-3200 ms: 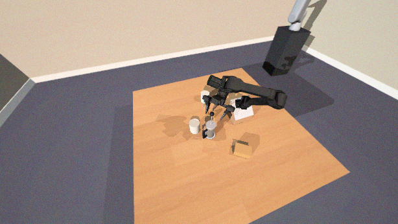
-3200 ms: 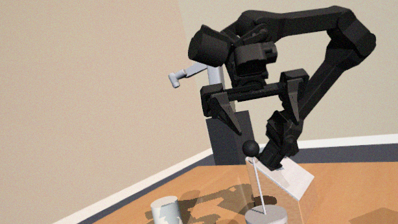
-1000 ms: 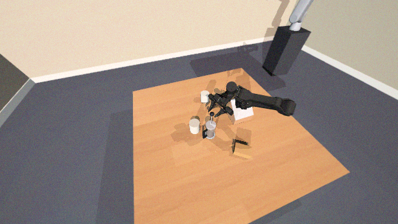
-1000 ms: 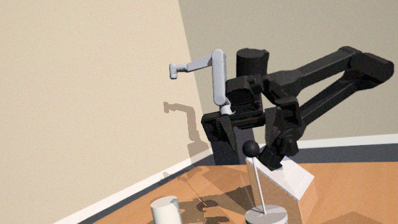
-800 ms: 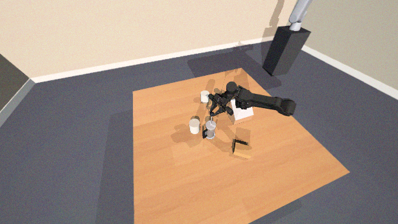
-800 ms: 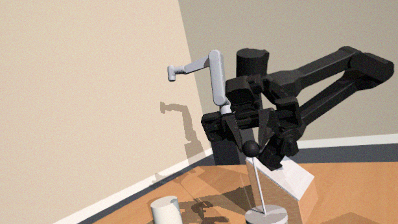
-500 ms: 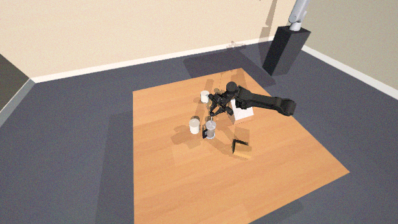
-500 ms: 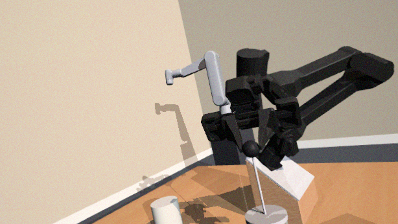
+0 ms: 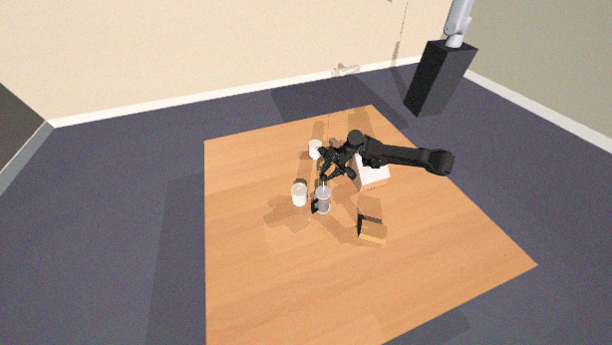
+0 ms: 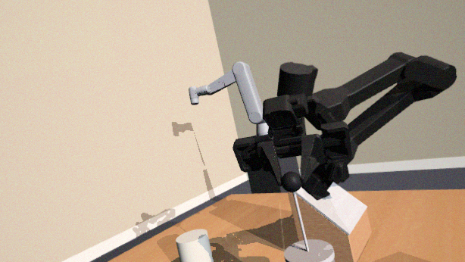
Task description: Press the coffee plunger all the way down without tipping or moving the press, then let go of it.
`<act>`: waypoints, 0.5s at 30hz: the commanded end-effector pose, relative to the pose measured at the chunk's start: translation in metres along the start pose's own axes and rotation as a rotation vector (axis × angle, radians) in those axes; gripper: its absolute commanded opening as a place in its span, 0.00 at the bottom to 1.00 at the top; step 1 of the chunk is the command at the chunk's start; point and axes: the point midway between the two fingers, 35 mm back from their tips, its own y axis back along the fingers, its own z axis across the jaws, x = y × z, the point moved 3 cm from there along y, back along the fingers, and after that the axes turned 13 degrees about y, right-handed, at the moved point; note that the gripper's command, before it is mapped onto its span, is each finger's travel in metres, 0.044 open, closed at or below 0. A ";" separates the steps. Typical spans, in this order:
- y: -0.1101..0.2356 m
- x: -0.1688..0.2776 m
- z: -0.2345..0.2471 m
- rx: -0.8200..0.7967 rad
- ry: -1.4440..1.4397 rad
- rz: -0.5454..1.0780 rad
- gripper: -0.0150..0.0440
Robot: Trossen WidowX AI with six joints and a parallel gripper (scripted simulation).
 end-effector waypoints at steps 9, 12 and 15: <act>-0.014 0.022 -0.002 0.005 -0.023 0.021 0.46; -0.017 0.026 -0.002 0.006 -0.023 0.022 0.46; -0.020 0.030 -0.002 0.006 -0.023 0.022 0.46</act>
